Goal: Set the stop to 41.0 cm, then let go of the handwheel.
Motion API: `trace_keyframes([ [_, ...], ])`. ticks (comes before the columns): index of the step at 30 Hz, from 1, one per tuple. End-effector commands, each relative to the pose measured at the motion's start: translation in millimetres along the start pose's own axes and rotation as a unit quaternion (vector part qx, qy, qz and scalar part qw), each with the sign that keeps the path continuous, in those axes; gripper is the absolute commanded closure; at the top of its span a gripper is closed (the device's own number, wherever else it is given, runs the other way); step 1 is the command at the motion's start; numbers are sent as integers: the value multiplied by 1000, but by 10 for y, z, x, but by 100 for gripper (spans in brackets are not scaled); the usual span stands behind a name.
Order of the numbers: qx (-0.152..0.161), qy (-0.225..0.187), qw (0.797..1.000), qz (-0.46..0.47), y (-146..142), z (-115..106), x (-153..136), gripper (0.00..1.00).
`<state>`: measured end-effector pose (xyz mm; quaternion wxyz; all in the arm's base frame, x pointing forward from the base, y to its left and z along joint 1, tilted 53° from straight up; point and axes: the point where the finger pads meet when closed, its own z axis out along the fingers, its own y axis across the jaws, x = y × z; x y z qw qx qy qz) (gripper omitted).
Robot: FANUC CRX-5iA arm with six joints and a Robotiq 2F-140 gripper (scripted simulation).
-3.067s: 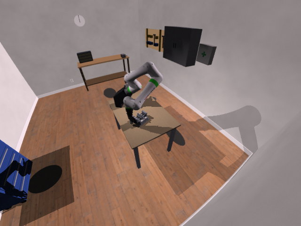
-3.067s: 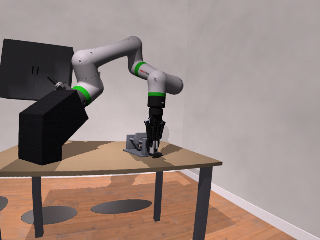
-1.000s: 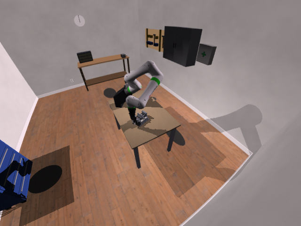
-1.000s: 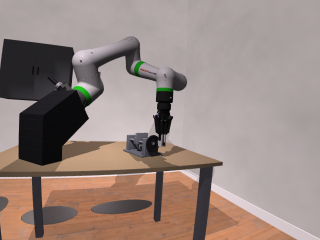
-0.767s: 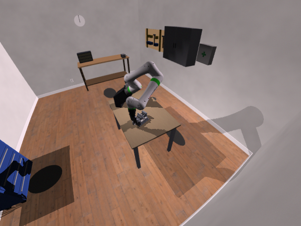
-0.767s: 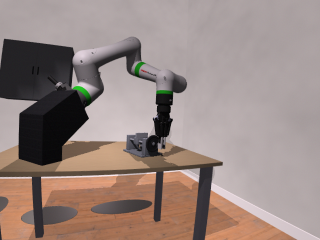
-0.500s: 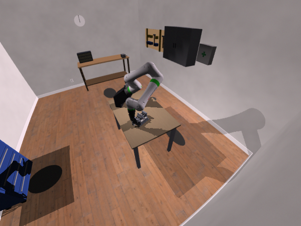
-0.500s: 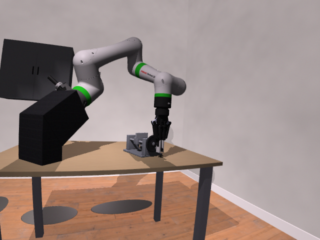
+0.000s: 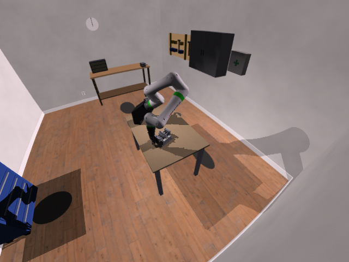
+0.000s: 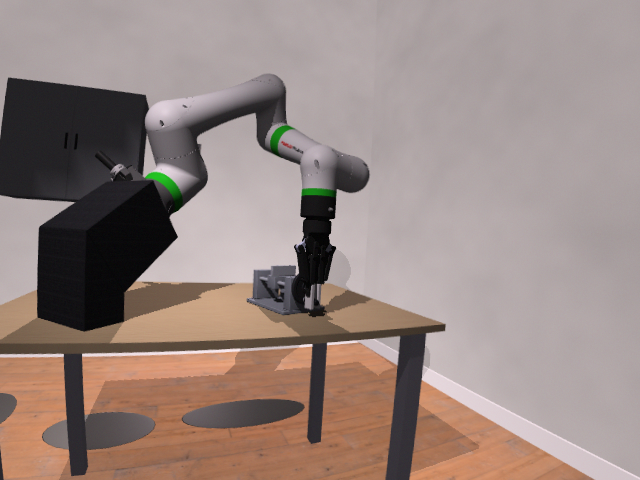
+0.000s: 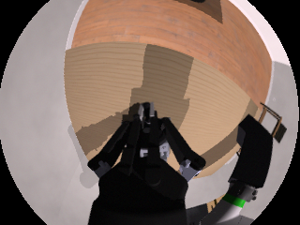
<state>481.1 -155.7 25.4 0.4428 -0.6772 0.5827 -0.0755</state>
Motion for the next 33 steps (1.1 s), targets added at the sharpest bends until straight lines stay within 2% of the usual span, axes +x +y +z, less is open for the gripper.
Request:
trace_keyframes([
  [1,0,0,1000,0,77,-17,2,96],
  [33,0,0,1000,0,303,-282,2,96],
])
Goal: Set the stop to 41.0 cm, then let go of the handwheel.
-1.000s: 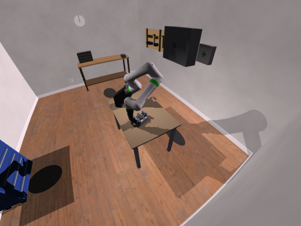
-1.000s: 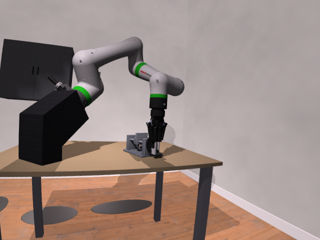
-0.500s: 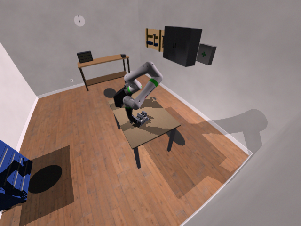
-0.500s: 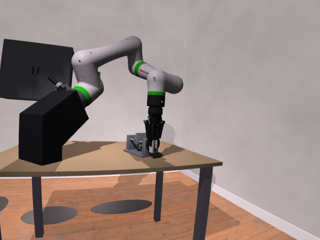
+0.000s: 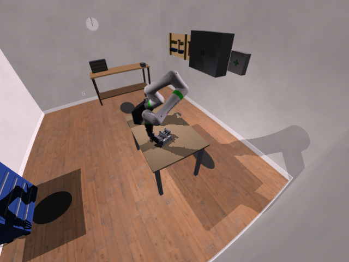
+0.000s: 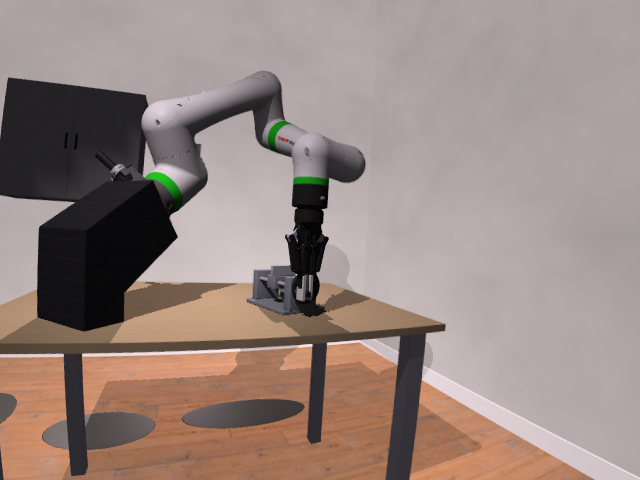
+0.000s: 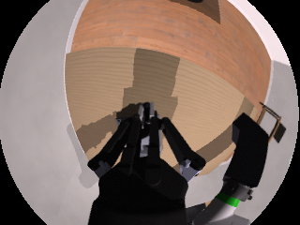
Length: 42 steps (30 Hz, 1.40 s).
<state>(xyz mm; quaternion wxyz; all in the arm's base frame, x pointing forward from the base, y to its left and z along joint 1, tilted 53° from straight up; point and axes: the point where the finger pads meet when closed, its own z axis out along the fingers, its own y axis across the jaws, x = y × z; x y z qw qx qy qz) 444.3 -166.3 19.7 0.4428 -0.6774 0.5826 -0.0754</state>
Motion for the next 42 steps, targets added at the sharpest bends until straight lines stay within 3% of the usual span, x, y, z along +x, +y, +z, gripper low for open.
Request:
trace_keyframes([
  [1,0,0,1000,0,8,-44,2,96],
  [42,0,0,1000,0,-93,-333,2,96],
])
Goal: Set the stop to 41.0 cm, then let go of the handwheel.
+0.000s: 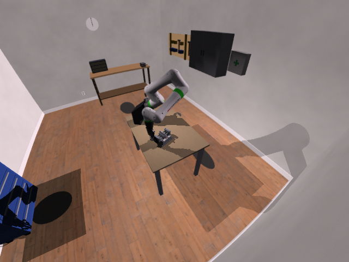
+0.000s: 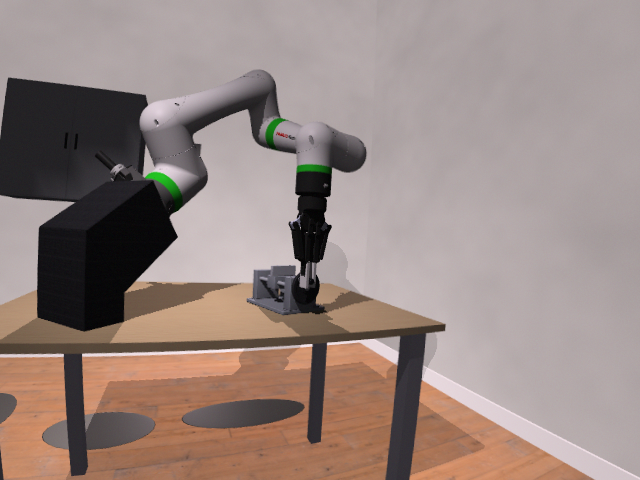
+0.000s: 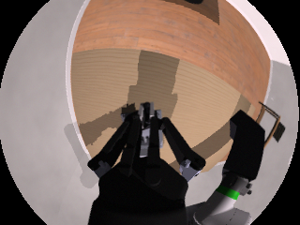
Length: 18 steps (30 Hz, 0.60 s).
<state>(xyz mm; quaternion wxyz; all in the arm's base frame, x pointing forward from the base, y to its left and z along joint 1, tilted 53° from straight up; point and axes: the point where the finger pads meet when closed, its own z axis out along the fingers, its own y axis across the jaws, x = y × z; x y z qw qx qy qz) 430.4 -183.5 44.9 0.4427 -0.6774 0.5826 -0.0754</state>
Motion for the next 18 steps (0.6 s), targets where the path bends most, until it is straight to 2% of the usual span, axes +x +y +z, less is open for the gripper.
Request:
trace_keyframes([
  [1,0,0,1000,0,-8,-9,2,96],
  [18,0,0,1000,0,-38,-34,2,96],
])
